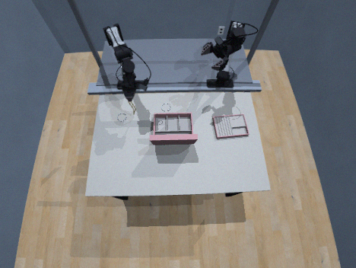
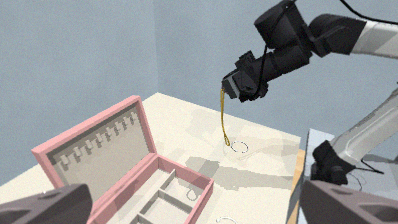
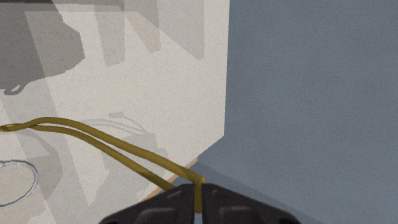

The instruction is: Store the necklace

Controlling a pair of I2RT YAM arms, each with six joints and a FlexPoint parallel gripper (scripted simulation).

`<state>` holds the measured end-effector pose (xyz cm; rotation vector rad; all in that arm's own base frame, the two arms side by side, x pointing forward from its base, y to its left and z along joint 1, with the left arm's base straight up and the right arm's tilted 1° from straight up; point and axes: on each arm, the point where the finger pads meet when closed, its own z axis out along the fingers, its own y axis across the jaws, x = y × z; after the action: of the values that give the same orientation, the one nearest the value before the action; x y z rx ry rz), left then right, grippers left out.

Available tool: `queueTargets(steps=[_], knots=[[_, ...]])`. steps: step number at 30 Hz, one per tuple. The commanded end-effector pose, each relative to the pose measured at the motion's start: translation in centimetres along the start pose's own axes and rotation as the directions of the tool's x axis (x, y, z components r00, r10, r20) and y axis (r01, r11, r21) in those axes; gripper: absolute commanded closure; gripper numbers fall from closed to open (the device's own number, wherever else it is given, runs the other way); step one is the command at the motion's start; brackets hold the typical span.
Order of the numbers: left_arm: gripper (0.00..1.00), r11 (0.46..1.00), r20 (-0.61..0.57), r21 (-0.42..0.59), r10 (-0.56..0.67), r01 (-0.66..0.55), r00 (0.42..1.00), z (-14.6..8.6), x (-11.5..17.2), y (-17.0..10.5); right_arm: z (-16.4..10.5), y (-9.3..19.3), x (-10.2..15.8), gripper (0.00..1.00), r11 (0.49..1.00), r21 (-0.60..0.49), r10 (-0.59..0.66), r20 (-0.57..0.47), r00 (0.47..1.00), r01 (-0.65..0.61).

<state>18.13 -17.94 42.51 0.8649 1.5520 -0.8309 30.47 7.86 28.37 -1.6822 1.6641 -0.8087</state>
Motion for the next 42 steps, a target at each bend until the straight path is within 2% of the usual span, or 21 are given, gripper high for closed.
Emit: queueTargets(steps=[1,13,15,22,30,32,42], knots=[[0.0,0.996,-0.019,-0.088,-0.021,0.019,1.0,-0.4,-0.2,0.6,-0.5,-2.3,-0.9,1.0,0.997,0.057,0.049,-0.036,0.998,-0.047],[0.0,0.969,-0.058,-0.245,-0.041,0.025,0.997,-1.4,0.1,1.2,1.9,-3.7,-8.8,1.0,0.999,0.032,0.026,-0.026,0.999,-0.026],[0.0,0.969,-0.058,-0.245,-0.041,0.025,0.997,-1.4,0.1,1.2,1.9,-3.7,-8.8,1.0,0.999,0.032,0.026,-0.026,0.999,-0.026],[0.0,0.944,-0.075,-0.329,-0.046,0.018,0.996,-2.3,0.3,1.6,3.5,-4.6,-13.5,1.0,1.0,0.019,0.01,-0.024,1.0,-0.01],[0.0,0.951,-0.071,-0.308,-0.017,-0.006,0.997,-2.1,-0.1,1.0,5.0,-5.4,-17.8,1.0,1.0,0.011,-0.003,-0.022,1.0,0.003],[0.0,0.951,-0.071,-0.308,-0.017,-0.006,0.997,-2.1,-0.1,1.0,5.0,-5.4,-17.8,1.0,1.0,0.011,-0.003,-0.022,1.0,0.003],[0.0,0.947,-0.077,-0.32,-0.024,-0.002,0.997,-2.2,0.1,1.2,6.0,-6.3,-21.3,1.0,1.0,0.011,-0.008,-0.017,1.0,0.008]])
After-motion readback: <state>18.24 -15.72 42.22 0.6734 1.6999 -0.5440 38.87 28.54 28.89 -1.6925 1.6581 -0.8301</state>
